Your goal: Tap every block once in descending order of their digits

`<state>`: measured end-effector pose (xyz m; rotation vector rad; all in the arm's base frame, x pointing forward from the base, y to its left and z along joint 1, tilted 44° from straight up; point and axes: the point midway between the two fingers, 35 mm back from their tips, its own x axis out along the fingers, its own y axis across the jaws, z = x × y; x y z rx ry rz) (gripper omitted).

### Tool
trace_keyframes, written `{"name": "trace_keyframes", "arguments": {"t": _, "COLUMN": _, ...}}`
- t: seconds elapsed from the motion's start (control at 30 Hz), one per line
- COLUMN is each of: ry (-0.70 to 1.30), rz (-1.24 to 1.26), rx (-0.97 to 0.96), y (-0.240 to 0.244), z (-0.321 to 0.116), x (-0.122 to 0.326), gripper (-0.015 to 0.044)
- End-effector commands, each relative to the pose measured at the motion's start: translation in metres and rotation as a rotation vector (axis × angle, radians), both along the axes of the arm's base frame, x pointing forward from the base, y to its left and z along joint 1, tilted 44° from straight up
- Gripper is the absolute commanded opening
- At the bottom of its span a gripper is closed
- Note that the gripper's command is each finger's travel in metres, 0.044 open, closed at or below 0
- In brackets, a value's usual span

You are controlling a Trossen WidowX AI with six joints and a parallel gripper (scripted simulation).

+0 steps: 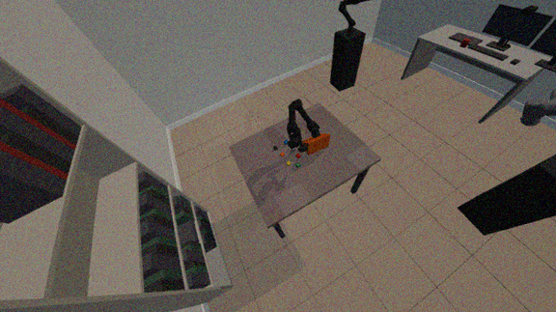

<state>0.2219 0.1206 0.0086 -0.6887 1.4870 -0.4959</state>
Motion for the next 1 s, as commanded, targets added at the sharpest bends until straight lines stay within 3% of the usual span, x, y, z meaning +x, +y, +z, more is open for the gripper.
{"name": "trace_keyframes", "arguments": {"t": 0.0, "ry": -0.003, "rz": -0.003, "rx": 0.006, "y": 0.025, "z": -0.019, "x": 0.017, "gripper": 0.0400}}
{"name": "trace_keyframes", "arguments": {"t": 0.17, "ry": -0.005, "rz": -0.003, "rx": 0.009, "y": 0.052, "z": -0.047, "x": 0.036, "gripper": 0.0400}}
{"name": "trace_keyframes", "arguments": {"t": 0.87, "ry": -0.005, "rz": -0.003, "rx": 0.009, "y": 0.052, "z": -0.047, "x": 0.036, "gripper": 0.0400}}
{"name": "trace_keyframes", "arguments": {"t": 0.97, "ry": -0.005, "rz": -0.002, "rx": 0.011, "y": 0.042, "z": -0.034, "x": 0.061, "gripper": 0.0400}}
